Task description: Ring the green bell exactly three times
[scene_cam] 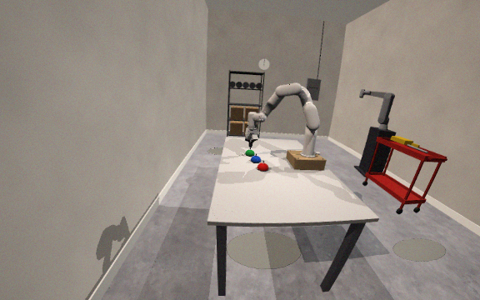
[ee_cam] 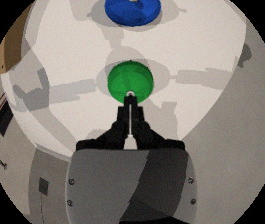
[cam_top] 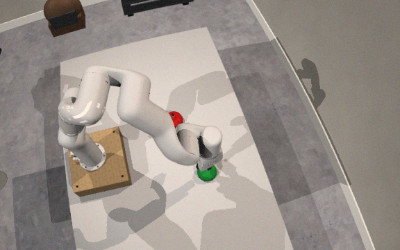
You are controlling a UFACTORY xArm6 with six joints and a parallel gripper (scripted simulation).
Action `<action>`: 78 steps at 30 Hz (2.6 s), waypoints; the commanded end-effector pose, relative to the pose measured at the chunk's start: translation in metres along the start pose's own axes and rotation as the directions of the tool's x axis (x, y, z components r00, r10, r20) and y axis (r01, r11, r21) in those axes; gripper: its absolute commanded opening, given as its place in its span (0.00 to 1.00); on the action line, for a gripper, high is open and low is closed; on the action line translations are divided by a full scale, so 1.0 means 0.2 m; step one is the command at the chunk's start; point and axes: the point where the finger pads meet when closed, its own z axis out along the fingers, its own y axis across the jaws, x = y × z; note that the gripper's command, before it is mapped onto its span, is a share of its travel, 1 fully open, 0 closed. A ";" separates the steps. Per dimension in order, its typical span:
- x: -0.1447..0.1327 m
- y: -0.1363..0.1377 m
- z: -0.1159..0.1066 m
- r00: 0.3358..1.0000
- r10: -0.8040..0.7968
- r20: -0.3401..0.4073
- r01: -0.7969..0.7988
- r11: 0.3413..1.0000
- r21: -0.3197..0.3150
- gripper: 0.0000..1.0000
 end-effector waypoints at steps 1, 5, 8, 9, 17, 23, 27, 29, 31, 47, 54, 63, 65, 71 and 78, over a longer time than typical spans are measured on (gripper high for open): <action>0.00 0.01 0.00 1.000 0.000 0.002 0.000 1.000 -0.003 0.00; 0.00 0.01 0.03 1.000 0.000 0.002 0.000 1.000 -0.003 0.00; 0.00 0.01 0.04 1.000 0.000 0.002 0.000 1.000 -0.003 0.00; 0.00 0.01 0.04 1.000 0.000 0.002 0.000 1.000 -0.003 0.00; 0.00 0.01 0.04 1.000 0.000 0.002 0.000 1.000 -0.003 0.00; 0.00 0.01 0.04 1.000 0.000 0.002 0.000 1.000 -0.003 0.00; 0.00 0.01 0.06 1.000 0.000 0.002 0.000 1.000 -0.004 0.00; 0.00 0.01 0.06 1.000 0.000 0.002 0.000 1.000 -0.004 0.00; 0.00 0.01 0.06 1.000 0.000 0.002 0.000 1.000 -0.004 0.00; 0.00 0.01 0.06 1.000 0.000 0.002 0.000 1.000 -0.004 0.00; 0.00 0.01 0.06 1.000 0.000 0.002 0.000 1.000 -0.004 0.00; 0.00 0.01 0.06 1.000 0.000 0.002 0.000 1.000 -0.004 0.00; 0.00 0.01 0.06 1.000 0.000 0.002 0.000 1.000 -0.004 0.00; 0.00 0.01 0.06 1.000 0.000 0.002 0.000 1.000 -0.004 0.00; 0.00 0.01 0.05 1.000 0.000 0.002 0.000 1.000 -0.004 0.00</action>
